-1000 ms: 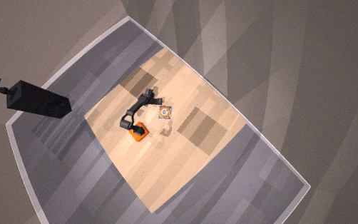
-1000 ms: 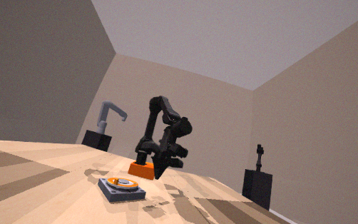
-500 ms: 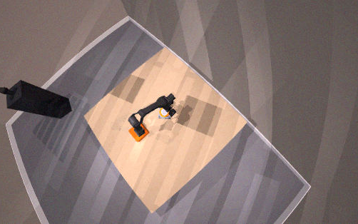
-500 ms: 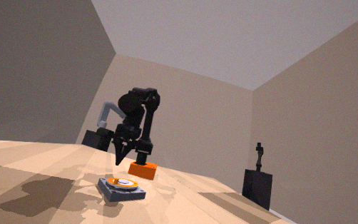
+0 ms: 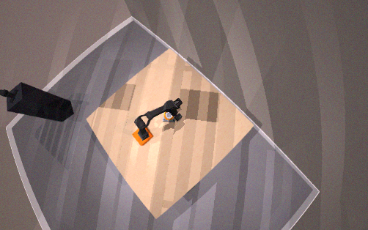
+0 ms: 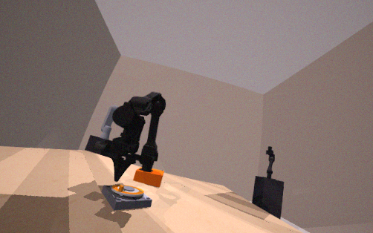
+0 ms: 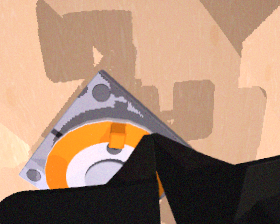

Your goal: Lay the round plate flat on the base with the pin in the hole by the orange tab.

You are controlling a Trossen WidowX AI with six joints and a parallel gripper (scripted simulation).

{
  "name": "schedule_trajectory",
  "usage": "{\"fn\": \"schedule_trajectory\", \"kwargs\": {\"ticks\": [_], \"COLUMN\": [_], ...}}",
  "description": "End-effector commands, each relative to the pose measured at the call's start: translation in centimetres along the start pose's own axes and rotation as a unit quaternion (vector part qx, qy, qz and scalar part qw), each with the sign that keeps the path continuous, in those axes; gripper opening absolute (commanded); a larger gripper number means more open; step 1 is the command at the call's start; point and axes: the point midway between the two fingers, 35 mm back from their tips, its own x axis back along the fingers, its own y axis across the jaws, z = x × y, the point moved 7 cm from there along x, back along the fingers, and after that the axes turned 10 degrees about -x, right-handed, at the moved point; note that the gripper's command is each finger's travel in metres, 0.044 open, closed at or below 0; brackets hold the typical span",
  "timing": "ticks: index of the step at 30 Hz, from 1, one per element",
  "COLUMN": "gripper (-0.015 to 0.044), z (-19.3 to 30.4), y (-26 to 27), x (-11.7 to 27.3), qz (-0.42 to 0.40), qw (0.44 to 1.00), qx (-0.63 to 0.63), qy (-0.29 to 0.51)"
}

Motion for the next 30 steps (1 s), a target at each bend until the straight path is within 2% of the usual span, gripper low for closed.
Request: {"fn": "schedule_trajectory", "kwargs": {"ticks": [1,30], "gripper": [0.0000,0.0000], "z": [0.2,-0.3], "y": [0.1,3.3], "x": [-1.7,-1.7], "qz": [-0.002,-0.003], "qw": [1.000,1.000], "qx": [-0.001,-0.001], "qy": [0.009,0.009]}}
